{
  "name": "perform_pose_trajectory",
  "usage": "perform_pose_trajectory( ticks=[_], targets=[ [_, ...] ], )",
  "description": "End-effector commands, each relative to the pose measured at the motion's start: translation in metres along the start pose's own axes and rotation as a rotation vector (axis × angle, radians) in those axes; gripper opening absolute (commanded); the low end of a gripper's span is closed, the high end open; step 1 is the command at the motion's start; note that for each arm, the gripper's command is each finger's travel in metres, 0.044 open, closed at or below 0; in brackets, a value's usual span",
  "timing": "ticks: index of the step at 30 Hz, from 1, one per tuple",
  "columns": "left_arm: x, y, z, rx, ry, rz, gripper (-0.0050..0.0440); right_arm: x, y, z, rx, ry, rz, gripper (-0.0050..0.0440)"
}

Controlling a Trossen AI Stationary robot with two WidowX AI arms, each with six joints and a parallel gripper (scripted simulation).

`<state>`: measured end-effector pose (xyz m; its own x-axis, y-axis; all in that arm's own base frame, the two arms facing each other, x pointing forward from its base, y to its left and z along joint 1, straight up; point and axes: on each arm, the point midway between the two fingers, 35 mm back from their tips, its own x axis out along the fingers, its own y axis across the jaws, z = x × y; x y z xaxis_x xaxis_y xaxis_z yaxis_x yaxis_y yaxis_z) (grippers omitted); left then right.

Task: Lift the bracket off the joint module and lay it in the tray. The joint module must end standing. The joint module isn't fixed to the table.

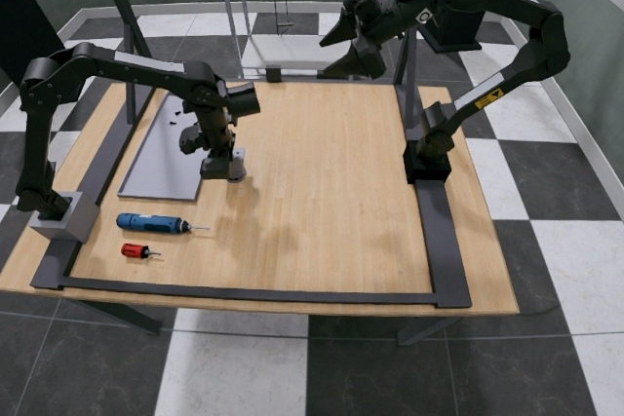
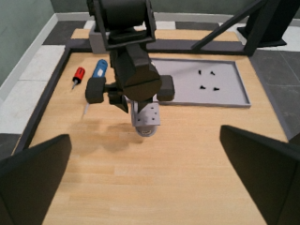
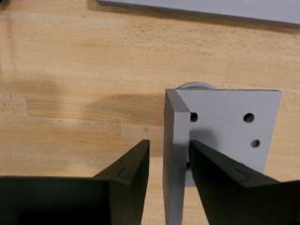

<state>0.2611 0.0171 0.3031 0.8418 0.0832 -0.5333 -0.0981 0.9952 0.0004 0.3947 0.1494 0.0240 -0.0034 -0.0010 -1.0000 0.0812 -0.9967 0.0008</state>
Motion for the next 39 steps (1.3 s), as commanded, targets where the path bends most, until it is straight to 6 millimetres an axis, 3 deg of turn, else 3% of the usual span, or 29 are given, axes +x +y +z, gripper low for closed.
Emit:
perform_pose_trajectory(
  ticks=[1,14,27,35,39],
  targets=[
    [-0.004,0.0,0.006,-0.002,-0.021,0.0,0.044,-0.013,-0.002,-0.005,-0.004,0.039,-0.011,0.0091],
    [-0.004,0.0,0.006,-0.002,-0.021,0.0,0.044,-0.017,-0.001,-0.003,-0.004,0.045,-0.013,0.0011],
    [-0.004,0.0,0.006,-0.002,-0.021,0.0,0.044,-0.013,-0.001,-0.004,-0.001,0.038,-0.011,-0.0003],
    [-0.004,0.0,0.006,-0.002,-0.021,0.0,0.044,-0.019,-0.003,-0.009,-0.001,0.034,-0.009,-0.0012],
    [-0.004,0.0,0.006,-0.002,-0.021,0.0,0.044,-0.035,-0.003,-0.012,-0.001,0.048,-0.014,-0.0042]
  ],
)
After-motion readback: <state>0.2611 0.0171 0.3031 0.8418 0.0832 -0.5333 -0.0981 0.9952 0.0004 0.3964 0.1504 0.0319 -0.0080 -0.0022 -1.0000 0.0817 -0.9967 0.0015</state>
